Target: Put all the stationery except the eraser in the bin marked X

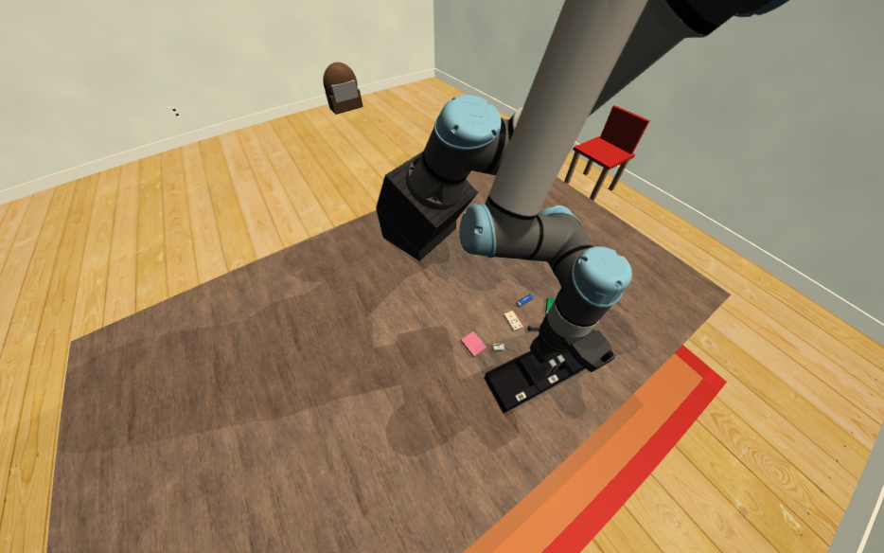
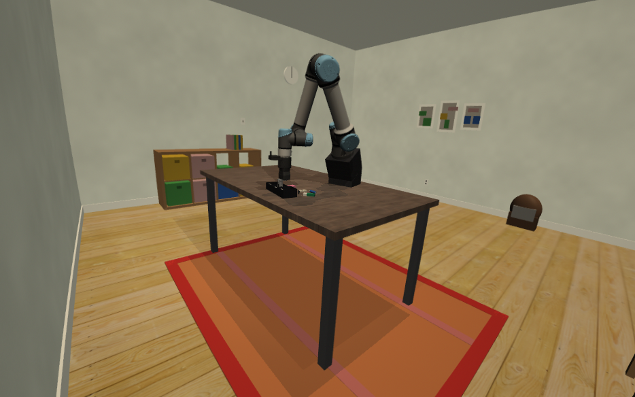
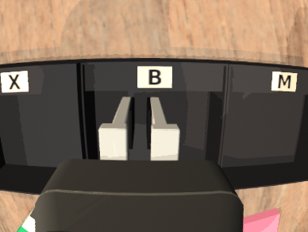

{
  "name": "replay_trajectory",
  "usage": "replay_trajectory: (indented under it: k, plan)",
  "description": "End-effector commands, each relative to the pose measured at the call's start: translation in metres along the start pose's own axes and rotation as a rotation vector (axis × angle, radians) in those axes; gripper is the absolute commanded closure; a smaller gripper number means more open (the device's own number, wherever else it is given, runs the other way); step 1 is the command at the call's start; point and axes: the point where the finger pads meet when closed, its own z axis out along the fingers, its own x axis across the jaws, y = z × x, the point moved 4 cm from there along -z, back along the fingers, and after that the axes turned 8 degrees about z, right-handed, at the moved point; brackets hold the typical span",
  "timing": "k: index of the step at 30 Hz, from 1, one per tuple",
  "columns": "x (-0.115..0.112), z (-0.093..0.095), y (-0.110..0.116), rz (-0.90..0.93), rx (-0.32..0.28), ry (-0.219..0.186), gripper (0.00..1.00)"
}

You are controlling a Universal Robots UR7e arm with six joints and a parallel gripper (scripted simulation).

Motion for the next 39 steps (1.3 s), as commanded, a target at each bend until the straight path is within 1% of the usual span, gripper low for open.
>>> replay_trajectory:
  k: [1, 22, 28, 30, 32, 38, 39]
  plan:
    - [0.0, -0.005, 0.0, 0.0, 0.002, 0.0, 0.69]
    - [0.0, -0.03, 0.0, 0.0, 0.002, 0.0, 0.69]
    - [0.0, -0.054, 0.0, -0.001, 0.002, 0.0, 0.69]
    - [0.0, -0.054, 0.0, -0.001, 0.002, 0.0, 0.69]
    - [0.0, -0.059, 0.0, -0.001, 0.002, 0.0, 0.69]
    - [0.0, -0.059, 0.0, -0.001, 0.002, 0.0, 0.69]
    - [-0.005, -0.059, 0.0, -0.001, 0.002, 0.0, 0.69]
